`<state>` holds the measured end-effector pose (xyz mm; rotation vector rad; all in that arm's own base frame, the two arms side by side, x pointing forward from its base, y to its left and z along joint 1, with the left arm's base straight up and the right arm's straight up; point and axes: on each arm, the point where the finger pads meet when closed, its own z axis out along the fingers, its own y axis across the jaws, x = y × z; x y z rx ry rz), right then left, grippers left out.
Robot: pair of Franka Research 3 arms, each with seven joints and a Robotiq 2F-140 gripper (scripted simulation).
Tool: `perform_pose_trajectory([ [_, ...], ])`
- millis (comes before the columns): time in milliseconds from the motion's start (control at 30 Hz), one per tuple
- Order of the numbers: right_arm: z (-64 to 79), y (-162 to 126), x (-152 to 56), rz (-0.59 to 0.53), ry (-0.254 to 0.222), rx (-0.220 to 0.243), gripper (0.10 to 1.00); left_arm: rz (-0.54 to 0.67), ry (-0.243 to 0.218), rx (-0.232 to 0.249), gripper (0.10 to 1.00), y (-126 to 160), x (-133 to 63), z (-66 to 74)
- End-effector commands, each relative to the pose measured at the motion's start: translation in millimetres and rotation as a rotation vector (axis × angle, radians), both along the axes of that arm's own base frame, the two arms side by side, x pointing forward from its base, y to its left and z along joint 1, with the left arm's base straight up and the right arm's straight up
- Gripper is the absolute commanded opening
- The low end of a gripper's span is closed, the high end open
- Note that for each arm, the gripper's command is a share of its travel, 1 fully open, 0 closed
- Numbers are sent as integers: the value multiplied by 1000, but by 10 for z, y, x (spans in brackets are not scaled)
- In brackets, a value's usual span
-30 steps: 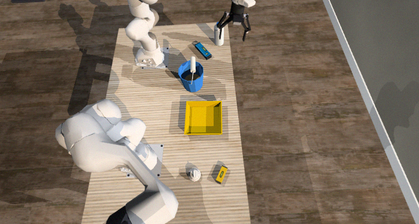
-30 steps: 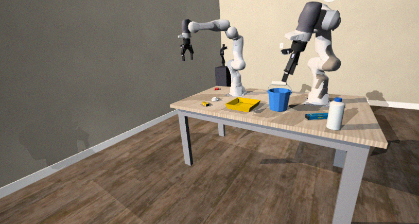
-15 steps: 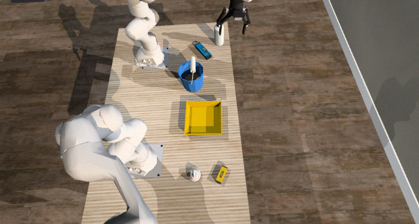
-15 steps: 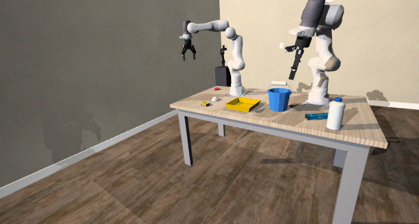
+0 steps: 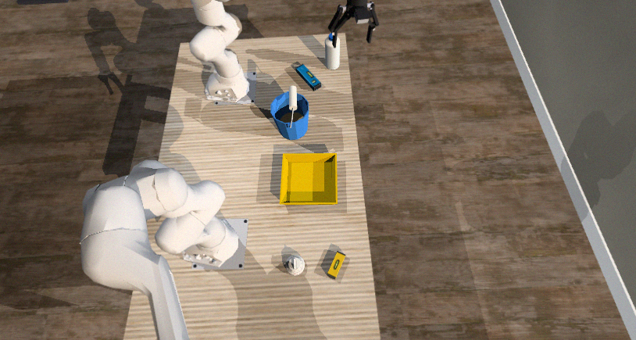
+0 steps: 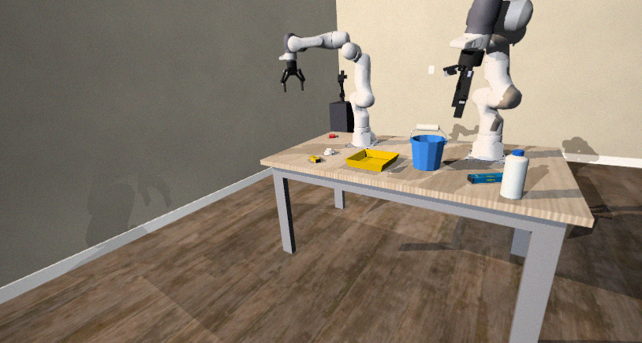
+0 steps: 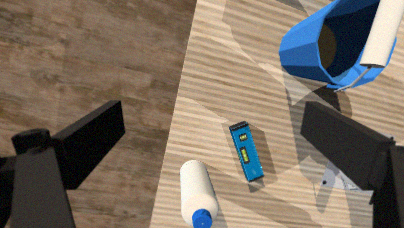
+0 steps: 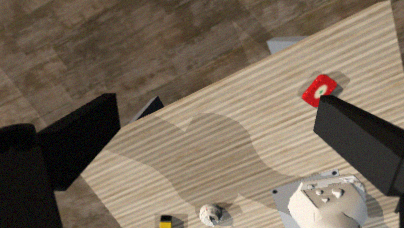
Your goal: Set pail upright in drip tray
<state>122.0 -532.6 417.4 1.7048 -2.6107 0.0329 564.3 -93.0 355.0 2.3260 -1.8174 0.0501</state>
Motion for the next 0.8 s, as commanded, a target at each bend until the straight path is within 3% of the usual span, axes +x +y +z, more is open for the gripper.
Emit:
perform_pose_trajectory([
  [0, -18, -43, -187, -98, -6, 14, 1000, 96, 8, 28, 1000, 81, -8, 45],
  [100, -20, -61, -247, -117, -6, 16, 1000, 105, 8, 32, 1000, 99, -9, 56],
  [200, -29, -125, -491, -190, -8, 20, 1000, 148, 4, 49, 1000, 184, -12, 107],
  [433, -41, -196, -829, -290, -12, 27, 1000, 212, -1, 75, 1000, 309, -20, 184],
  [767, -45, -211, -924, -318, -13, 29, 1000, 302, -10, 109, 1000, 482, -34, 291],
])
